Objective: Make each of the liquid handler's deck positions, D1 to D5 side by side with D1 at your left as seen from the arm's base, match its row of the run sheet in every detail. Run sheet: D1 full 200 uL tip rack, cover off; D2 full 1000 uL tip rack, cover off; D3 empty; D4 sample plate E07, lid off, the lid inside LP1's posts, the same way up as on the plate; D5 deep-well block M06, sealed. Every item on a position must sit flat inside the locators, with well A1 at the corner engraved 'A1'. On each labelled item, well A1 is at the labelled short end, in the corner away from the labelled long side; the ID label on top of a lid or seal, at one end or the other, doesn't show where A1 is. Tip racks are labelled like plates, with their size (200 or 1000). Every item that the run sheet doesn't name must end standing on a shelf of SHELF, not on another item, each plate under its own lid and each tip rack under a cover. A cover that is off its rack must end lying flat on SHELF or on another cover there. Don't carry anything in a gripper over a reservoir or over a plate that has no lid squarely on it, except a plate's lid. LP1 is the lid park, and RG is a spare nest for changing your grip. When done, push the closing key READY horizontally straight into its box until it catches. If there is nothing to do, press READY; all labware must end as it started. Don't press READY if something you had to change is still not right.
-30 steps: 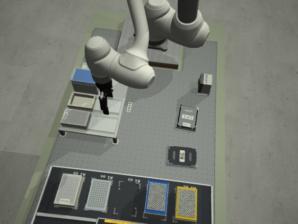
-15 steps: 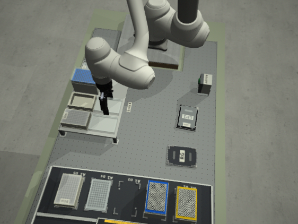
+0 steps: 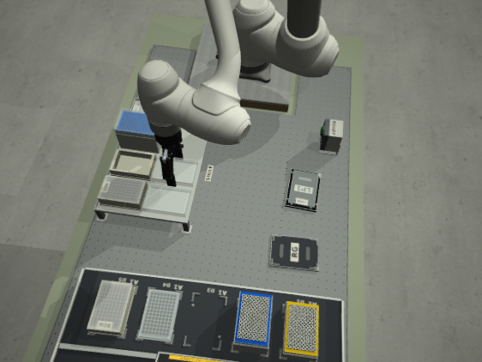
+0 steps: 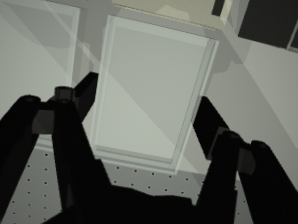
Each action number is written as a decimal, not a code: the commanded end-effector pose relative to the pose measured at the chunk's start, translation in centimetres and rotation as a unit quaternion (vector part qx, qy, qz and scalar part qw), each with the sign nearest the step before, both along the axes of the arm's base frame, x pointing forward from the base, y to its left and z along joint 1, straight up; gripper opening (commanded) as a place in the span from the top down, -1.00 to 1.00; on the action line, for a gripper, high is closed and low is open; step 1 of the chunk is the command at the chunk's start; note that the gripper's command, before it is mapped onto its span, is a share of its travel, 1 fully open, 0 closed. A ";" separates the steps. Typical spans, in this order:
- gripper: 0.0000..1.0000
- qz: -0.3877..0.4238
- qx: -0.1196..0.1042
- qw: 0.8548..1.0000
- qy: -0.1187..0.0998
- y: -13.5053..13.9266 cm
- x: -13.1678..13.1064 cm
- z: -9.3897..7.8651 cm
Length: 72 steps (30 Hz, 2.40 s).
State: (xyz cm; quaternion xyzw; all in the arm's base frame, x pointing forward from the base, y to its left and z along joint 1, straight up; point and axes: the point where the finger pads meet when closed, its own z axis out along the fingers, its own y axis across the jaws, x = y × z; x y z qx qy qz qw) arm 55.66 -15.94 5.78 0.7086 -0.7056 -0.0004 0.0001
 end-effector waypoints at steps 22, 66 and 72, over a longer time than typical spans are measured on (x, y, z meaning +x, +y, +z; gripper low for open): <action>-0.34 0.000 0.000 1.000 -0.001 0.0 0.0 0.1; -0.34 0.000 0.000 1.000 -0.001 0.0 0.0 4.7; -0.34 0.000 0.000 1.000 -0.001 0.0 0.0 5.7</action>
